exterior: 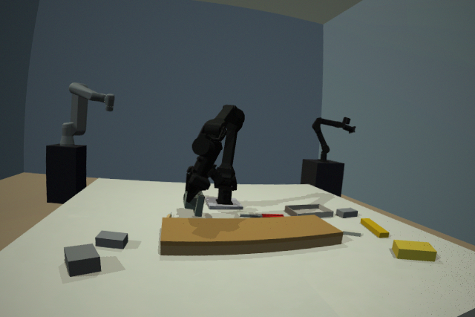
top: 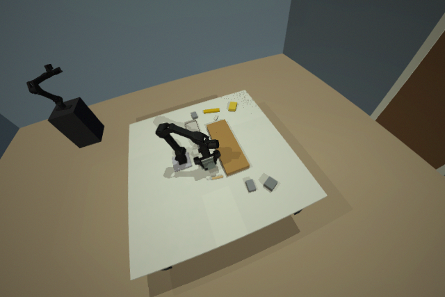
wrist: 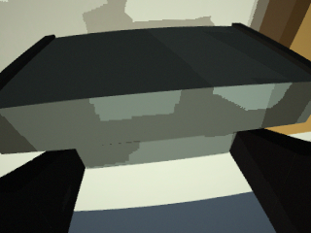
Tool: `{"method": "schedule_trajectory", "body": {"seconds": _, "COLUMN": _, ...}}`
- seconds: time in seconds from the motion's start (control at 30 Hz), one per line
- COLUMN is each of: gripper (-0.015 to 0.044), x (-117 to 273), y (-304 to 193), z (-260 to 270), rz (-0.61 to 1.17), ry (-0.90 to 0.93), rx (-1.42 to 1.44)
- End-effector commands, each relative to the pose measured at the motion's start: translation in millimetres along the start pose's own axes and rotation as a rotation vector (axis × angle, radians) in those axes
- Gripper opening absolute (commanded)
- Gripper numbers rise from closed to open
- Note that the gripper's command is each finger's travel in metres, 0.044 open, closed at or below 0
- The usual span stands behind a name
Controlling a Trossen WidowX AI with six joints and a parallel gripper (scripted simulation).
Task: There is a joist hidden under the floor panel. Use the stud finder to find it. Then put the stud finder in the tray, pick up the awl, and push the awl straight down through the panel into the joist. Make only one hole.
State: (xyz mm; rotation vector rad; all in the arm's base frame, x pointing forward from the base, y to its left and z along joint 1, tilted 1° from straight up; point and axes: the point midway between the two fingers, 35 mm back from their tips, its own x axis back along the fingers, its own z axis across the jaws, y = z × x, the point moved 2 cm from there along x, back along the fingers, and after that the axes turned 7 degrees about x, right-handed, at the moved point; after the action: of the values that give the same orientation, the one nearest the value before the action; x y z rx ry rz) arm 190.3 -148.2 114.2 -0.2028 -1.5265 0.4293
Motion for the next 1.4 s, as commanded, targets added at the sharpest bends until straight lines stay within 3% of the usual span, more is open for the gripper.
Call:
{"method": "schedule_trajectory", "body": {"seconds": 0.0, "gripper": 0.0000, "x": 0, "y": 0, "z": 0, "rz": 0.036, "ry": 0.005, "rx": -0.006}}
{"method": "schedule_trajectory", "body": {"seconds": 1.37, "gripper": 0.0000, "x": -2, "y": 14, "z": -2, "rz": 0.314, "ry": 0.039, "rx": -0.010}}
